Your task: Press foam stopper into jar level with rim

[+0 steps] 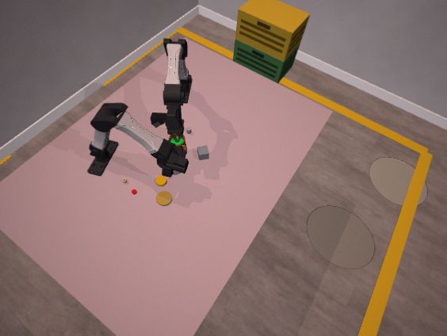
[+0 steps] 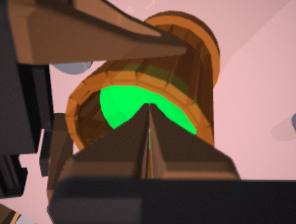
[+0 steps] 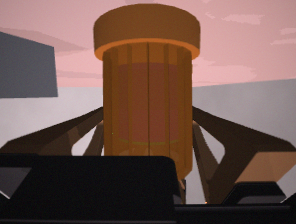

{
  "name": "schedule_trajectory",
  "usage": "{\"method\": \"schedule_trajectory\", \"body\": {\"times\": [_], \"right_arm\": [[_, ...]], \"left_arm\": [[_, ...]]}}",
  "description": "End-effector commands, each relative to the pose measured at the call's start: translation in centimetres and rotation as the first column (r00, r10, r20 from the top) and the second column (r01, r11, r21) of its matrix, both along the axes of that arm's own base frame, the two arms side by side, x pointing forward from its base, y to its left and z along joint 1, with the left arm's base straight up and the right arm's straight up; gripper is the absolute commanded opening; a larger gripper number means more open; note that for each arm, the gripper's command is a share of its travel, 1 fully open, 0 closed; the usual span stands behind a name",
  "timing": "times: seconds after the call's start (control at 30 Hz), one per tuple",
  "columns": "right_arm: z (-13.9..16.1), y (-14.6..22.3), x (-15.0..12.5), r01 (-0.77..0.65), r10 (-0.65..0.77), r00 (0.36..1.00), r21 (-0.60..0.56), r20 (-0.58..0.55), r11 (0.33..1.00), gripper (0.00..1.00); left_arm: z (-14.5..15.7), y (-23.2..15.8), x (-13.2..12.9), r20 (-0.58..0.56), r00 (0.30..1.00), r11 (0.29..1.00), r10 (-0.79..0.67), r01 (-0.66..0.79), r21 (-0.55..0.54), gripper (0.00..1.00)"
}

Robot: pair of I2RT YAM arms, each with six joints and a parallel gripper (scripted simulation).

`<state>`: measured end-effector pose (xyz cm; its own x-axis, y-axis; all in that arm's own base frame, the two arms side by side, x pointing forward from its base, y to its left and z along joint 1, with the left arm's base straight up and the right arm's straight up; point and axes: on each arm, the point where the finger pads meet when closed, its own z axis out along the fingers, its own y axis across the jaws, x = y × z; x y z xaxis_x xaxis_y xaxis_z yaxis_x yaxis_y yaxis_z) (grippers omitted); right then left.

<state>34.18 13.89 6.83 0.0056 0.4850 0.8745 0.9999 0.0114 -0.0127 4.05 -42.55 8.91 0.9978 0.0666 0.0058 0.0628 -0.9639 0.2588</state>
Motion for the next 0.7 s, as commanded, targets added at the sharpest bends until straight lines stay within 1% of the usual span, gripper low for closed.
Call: {"method": "schedule_trajectory", "body": {"times": [0.0,0.2,0.23,0.37,0.4,0.43,0.47,0.5,0.67], "right_arm": [[1.0,0.0,1.4,-0.006,0.005,0.997,0.018,0.08,1.0,0.64],[1.0,0.0,1.4,-0.006,0.005,0.997,0.018,0.08,1.0,0.64],[1.0,0.0,1.4,-0.006,0.005,0.997,0.018,0.08,1.0,0.64],[1.0,0.0,1.4,-0.006,0.005,0.997,0.018,0.08,1.0,0.64],[1.0,0.0,1.4,-0.006,0.005,0.997,0.018,0.08,1.0,0.64],[1.0,0.0,1.4,-0.006,0.005,0.997,0.018,0.08,1.0,0.64],[1.0,0.0,1.4,-0.006,0.005,0.997,0.018,0.08,1.0,0.64],[1.0,0.0,1.4,-0.006,0.005,0.997,0.018,0.08,1.0,0.64],[1.0,0.0,1.4,-0.006,0.005,0.997,0.018,0.08,1.0,0.64]], "left_arm": [[-4.9,1.4,0.8,0.003,1.0,0.994,0.023,-0.023,0.105,0.0],[-5.1,1.4,0.8,0.003,1.0,0.994,0.023,-0.023,0.107,0.0],[-4.0,1.1,0.8,0.005,1.0,0.996,0.023,-0.024,0.083,0.0],[-3.9,1.6,0.8,0.004,1.0,0.994,0.023,-0.023,0.103,0.0],[-3.2,1.5,0.4,0.005,1.0,0.995,0.012,-0.012,0.096,0.0],[-3.4,1.8,0.7,0.003,1.0,0.994,0.022,-0.023,0.108,0.0],[-1.7,0.2,0.9,0.008,1.0,0.998,0.023,-0.023,0.056,0.0],[-2.1,0.7,0.9,0.006,1.0,0.997,0.022,-0.023,0.077,0.0],[-1.1,0.4,0.9,0.007,1.0,0.997,0.021,-0.022,0.073,0.0]]}}
